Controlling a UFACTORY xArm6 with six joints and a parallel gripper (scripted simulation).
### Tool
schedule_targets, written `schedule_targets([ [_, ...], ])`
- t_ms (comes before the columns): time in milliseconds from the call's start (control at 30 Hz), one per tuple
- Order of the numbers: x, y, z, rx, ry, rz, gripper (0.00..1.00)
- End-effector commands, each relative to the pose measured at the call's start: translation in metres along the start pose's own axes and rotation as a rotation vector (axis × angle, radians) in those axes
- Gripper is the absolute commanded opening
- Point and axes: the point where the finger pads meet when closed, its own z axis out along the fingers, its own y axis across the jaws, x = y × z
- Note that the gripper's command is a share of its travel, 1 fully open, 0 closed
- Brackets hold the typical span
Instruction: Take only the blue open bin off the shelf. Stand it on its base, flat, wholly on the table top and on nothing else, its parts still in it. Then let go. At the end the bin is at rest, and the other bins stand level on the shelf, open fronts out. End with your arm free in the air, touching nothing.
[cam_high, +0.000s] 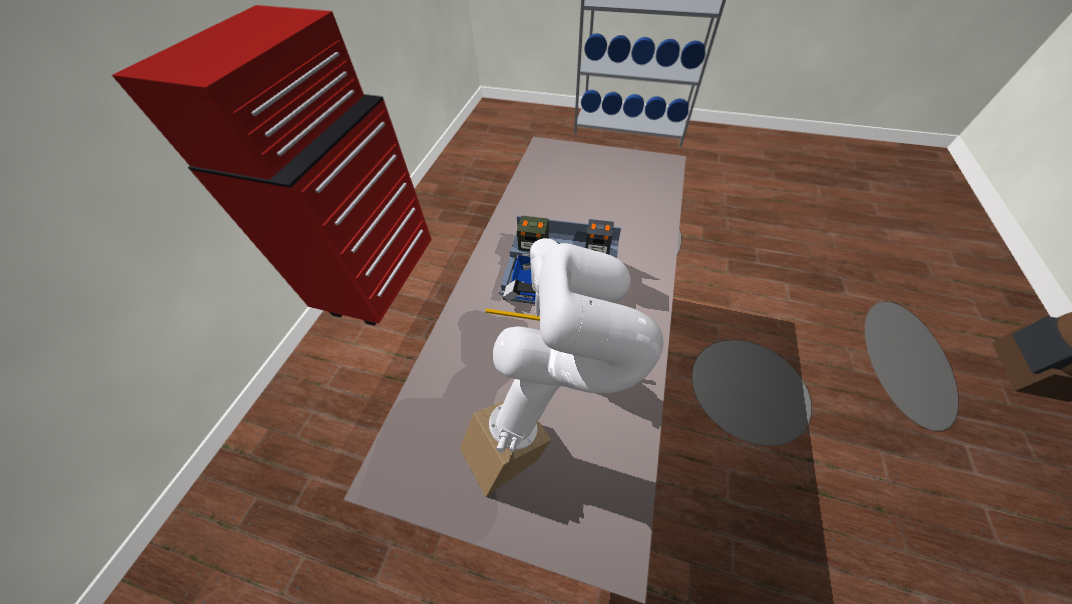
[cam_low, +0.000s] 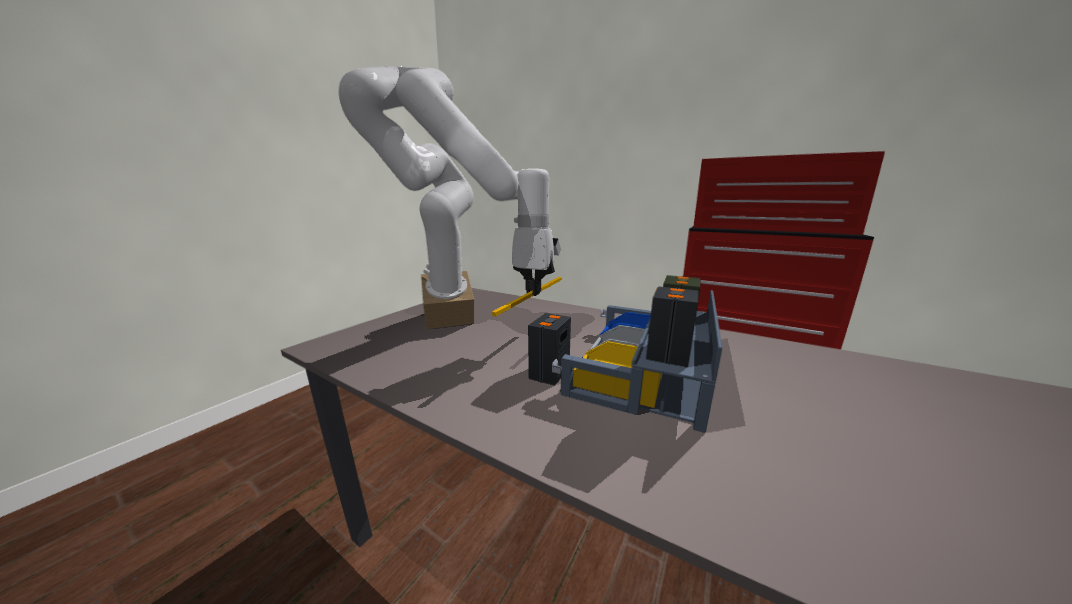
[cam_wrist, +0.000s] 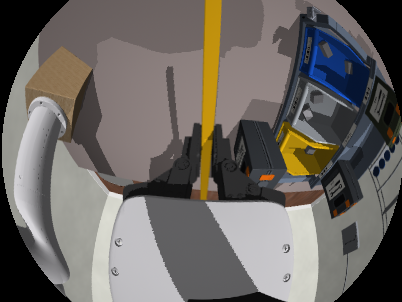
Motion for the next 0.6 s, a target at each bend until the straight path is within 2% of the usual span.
schedule_targets([
  [0, 0.000, -0.006, -0.005, -0.009, 0.003, 0.002, 0.00],
  [200, 0.000, -0.006, -0.005, -0.009, 0.003, 0.002, 0.00],
  [367, 0.000, -0.060, -0.005, -0.009, 0.003, 0.002, 0.00],
  [567, 0.000, -0.060, -0.005, -0.009, 0.003, 0.002, 0.00],
])
